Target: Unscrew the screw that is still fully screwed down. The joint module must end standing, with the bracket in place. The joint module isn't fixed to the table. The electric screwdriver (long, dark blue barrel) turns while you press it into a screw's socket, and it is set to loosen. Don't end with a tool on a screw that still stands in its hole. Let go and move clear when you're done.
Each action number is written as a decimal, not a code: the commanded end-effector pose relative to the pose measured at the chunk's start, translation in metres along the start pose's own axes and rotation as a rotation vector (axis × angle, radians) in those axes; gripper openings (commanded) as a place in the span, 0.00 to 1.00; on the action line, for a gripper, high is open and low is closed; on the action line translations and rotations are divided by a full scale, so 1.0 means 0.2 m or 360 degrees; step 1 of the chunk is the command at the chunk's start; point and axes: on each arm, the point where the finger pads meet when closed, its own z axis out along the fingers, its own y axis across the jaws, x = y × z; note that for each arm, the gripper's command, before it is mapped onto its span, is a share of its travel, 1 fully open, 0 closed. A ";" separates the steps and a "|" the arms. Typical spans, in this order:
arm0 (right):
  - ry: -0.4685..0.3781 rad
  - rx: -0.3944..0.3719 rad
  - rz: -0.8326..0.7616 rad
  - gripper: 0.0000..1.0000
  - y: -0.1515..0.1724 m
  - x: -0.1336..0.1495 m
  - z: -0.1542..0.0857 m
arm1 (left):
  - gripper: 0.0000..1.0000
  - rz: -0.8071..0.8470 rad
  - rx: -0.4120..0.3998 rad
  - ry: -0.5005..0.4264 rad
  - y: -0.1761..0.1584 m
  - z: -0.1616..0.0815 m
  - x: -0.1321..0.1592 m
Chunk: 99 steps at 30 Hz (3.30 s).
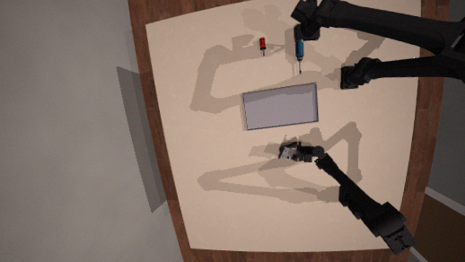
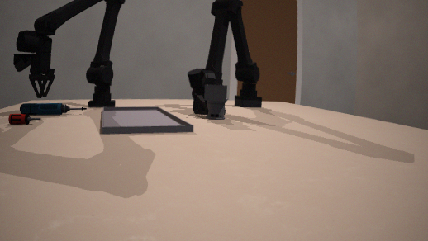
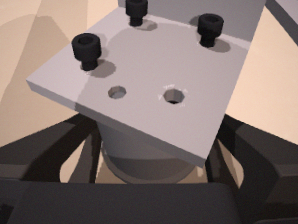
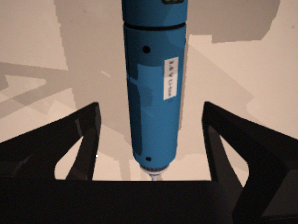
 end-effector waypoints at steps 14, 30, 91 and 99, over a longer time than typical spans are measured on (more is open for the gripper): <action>-0.0028 -0.0039 -0.0009 0.65 0.07 -0.06 -0.14 | 0.59 0.0025 0.0017 0.0002 -0.01 -0.02 0.05; -0.0017 -0.0023 -0.0002 0.65 0.04 -0.03 -0.11 | 0.68 0.0024 0.0016 0.0003 -0.01 -0.02 0.05; -0.0017 -0.0023 -0.0002 0.65 0.04 -0.03 -0.11 | 0.86 0.0024 0.0016 0.0003 -0.01 -0.02 0.05; -0.0017 -0.0023 -0.0002 0.65 0.04 -0.03 -0.11 | 0.86 -0.0006 0.0015 0.0000 -0.02 -0.10 0.00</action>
